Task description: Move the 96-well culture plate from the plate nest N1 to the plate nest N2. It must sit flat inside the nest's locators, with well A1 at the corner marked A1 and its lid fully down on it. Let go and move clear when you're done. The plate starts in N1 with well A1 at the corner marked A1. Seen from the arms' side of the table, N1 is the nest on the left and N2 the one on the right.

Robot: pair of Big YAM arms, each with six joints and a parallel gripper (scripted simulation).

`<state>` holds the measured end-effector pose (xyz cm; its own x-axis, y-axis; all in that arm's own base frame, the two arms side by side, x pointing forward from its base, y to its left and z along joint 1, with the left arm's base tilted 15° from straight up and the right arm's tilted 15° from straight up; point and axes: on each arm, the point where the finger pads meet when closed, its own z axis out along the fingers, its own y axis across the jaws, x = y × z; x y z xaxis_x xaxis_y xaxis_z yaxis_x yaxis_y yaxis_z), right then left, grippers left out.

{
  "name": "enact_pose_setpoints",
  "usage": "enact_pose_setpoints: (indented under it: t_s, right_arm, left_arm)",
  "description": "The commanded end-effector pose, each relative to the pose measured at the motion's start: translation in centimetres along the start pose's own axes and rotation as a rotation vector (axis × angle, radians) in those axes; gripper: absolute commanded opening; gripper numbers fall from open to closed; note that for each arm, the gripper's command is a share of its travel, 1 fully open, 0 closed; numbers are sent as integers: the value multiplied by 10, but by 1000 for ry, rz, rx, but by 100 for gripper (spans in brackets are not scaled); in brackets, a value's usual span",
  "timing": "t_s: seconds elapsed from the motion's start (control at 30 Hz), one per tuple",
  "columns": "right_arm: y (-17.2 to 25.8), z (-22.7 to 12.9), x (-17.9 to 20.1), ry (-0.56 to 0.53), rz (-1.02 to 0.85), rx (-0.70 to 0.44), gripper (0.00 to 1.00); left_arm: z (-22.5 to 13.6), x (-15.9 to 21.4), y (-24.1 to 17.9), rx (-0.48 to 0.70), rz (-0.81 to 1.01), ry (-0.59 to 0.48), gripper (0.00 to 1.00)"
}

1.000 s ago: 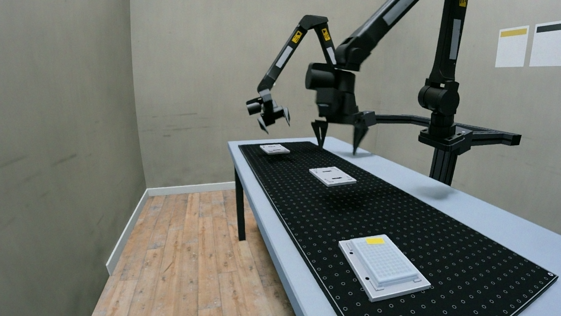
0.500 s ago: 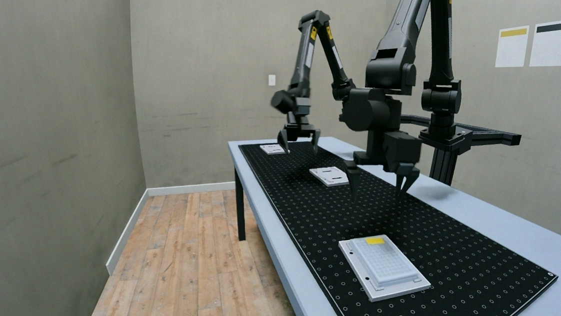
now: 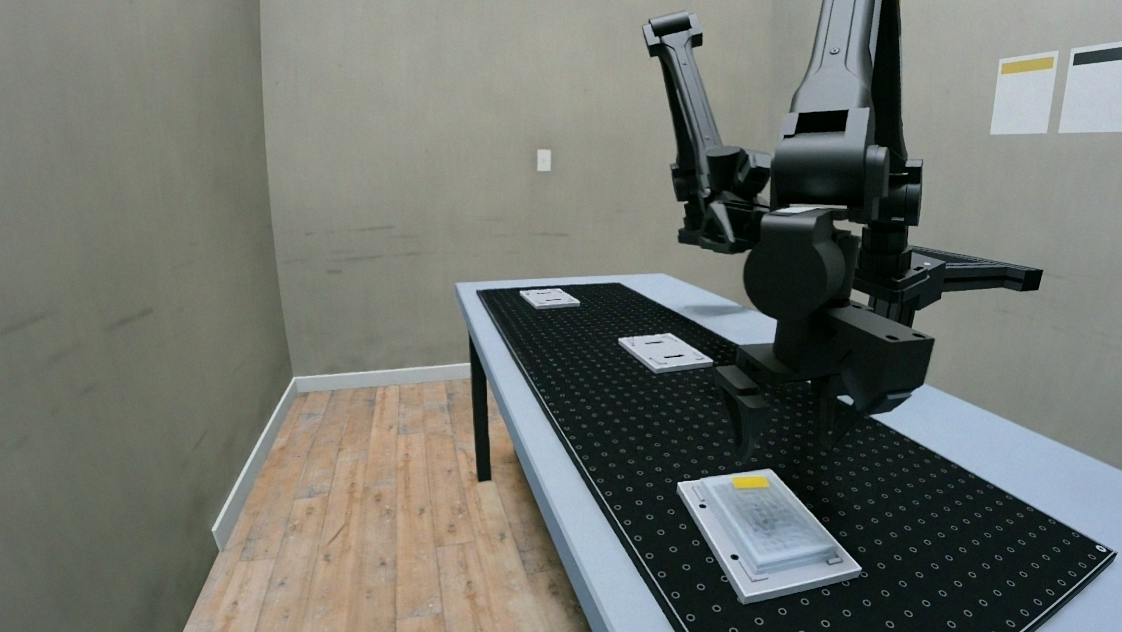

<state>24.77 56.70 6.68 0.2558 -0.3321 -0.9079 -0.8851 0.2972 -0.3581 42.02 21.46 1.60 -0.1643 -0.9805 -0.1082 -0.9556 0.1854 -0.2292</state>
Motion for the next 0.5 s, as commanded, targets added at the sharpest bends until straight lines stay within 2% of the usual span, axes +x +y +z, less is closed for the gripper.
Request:
enact_pose_setpoints:
  t_s: [0.0, 0.2, 0.47]
  right_arm:
    - [-25, 8, 0, -42, 64, 67, 100]
    - [-34, 14, 3, -54, 66, 90, 100]
    - [-24, 17, 9, -58, 77, 85, 100]
  left_arm:
    - [-14, -11, -21, 36, 4, -27, 100]
    - [4, -6, -26, 32, 2, -22, 100]
    - [14, -9, -26, 31, -1, -23, 100]
